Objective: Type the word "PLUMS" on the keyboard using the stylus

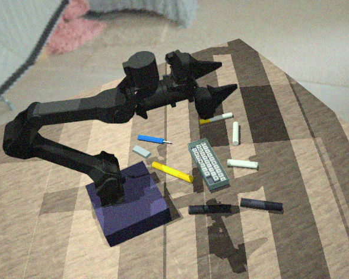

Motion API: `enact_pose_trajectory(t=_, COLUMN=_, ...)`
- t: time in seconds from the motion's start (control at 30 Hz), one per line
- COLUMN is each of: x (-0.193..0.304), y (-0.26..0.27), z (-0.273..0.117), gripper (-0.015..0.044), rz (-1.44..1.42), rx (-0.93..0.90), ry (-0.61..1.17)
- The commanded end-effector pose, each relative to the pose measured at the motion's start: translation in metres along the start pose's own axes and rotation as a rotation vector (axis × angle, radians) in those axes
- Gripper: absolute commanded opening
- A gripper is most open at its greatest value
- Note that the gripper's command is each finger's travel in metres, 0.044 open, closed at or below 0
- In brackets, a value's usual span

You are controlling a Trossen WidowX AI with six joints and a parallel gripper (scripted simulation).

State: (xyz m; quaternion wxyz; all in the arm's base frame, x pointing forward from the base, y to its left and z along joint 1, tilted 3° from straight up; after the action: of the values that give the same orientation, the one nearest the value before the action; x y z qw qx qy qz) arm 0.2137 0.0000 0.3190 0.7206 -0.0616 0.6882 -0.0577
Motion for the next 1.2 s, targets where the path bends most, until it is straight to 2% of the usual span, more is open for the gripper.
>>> enact_pose_trajectory(t=0.0, x=0.001, y=0.001, z=0.002, gripper=0.0414, rz=0.003, rx=-0.005, ry=0.011)
enact_pose_trajectory(t=0.07, x=0.009, y=0.008, z=0.014, gripper=0.0361, rz=0.027, rx=-0.041, ry=0.099)
enact_pose_trajectory(t=0.3, x=0.062, y=0.056, z=0.066, gripper=0.0177, rz=0.103, rx=-0.199, ry=0.581)
enact_pose_trajectory(t=0.53, x=0.126, y=0.114, z=0.088, gripper=0.0000, rz=0.085, rx=-0.285, ry=1.077)
enact_pose_trajectory(t=0.73, x=0.179, y=0.162, z=0.085, gripper=0.0000, rz=-0.010, rx=-0.275, ry=1.487)
enact_pose_trajectory(t=0.8, x=0.190, y=0.172, z=0.083, gripper=0.0000, rz=-0.042, rx=-0.263, ry=1.571)
enact_pose_trajectory(t=1.17, x=0.192, y=0.170, z=0.083, gripper=0.0000, rz=-0.046, rx=-0.261, ry=1.582)
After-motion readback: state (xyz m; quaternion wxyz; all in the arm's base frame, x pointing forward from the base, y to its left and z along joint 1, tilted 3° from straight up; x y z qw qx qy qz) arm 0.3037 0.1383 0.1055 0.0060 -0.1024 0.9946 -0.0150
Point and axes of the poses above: the point midway between the two fingers, 35 mm back from their tips, its own z axis out along the fingers, its own y axis across the jaws, x = y × z, the point moved 10 cm from there along -z, back along the fingers, and after that the axes turned 8 degrees about -z, right-handed, at the moved point
